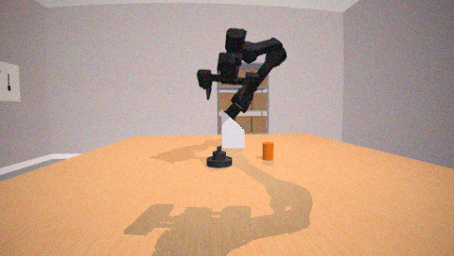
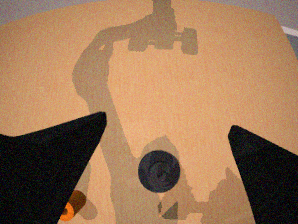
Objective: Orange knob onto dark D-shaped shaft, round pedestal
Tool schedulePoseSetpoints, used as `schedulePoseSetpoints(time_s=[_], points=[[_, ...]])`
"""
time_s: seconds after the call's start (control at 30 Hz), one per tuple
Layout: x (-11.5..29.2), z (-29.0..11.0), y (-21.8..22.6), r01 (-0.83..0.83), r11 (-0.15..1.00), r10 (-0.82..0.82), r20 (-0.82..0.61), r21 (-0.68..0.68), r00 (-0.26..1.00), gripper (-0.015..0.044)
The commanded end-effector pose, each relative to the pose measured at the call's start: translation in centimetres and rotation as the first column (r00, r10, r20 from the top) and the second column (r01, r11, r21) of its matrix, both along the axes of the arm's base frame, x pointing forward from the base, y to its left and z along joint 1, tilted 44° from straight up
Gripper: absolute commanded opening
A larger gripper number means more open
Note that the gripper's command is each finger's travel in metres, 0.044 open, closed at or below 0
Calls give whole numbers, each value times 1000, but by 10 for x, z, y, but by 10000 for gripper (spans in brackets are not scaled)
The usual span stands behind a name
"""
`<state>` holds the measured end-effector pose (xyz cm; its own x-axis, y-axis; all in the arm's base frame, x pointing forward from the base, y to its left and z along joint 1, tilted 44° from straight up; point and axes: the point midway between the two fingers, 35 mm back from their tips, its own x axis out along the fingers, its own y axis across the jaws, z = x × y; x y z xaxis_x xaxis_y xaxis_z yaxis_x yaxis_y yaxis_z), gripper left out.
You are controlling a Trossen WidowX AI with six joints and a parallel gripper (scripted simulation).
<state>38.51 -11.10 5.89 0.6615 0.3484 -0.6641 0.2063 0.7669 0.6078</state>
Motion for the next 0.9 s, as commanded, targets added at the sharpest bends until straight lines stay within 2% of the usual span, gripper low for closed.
schedulePoseSetpoints(time_s=[0.0, 0.27, 0.47, 0.6, 0.87], points=[[-22, 14, 72, -248, 967, 253, -111, 53, 961, 440], [-88, 43, 164, -543, 816, 578, -249, 197, 778, 440], [-95, 48, 172, -555, 806, 592, -254, 206, 765, 440], [-92, 25, 195, -556, 805, 592, -253, 207, 765, 440], [-91, 13, 208, -556, 805, 593, -252, 207, 765, 440]])
